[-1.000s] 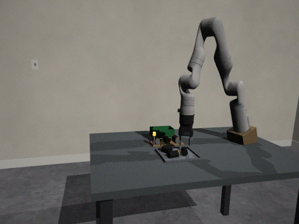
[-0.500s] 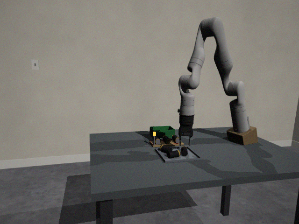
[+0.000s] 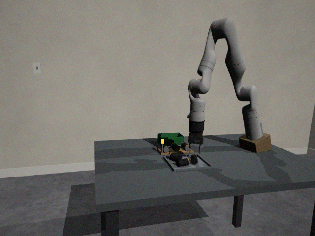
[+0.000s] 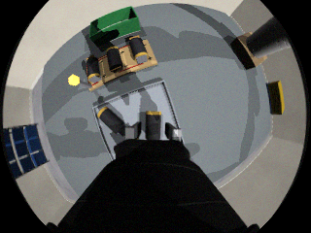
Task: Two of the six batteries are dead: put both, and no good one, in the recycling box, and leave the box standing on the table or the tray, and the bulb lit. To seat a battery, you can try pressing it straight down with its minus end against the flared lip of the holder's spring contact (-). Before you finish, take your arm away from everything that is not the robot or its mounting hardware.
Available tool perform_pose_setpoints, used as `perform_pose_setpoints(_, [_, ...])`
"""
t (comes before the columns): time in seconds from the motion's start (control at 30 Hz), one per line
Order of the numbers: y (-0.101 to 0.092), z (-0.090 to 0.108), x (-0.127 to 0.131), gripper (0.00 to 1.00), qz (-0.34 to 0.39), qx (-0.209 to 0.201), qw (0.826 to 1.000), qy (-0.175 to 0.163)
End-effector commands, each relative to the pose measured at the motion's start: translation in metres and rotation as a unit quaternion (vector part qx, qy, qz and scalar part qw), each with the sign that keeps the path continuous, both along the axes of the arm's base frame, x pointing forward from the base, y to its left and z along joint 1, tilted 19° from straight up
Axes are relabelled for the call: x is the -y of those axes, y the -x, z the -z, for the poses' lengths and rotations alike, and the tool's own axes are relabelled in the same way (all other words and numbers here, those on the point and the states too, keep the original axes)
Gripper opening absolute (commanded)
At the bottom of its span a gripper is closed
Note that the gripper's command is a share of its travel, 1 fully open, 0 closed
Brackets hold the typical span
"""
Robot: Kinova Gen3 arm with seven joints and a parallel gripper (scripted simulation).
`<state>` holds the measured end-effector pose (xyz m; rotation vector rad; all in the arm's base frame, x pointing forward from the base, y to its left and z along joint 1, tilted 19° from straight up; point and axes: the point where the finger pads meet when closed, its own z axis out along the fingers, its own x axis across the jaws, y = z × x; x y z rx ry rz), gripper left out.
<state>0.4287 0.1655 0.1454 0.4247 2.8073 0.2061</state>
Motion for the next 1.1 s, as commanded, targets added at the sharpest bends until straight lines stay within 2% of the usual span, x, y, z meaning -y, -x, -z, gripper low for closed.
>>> perform_pose_setpoints(0.0, [0.000,-0.001,0.000,0.90,0.000,0.001,1.000,0.000])
perform_pose_setpoints(0.43, [-0.001,0.001,0.000,0.90,0.000,0.001,1.000,0.000])
perform_pose_setpoints(0.7, [-0.010,0.030,-0.003,0.90,0.000,0.001,1.000,0.000])
perform_pose_setpoints(1.07, [-0.012,0.035,-0.004,0.90,0.000,0.001,1.000,0.000])
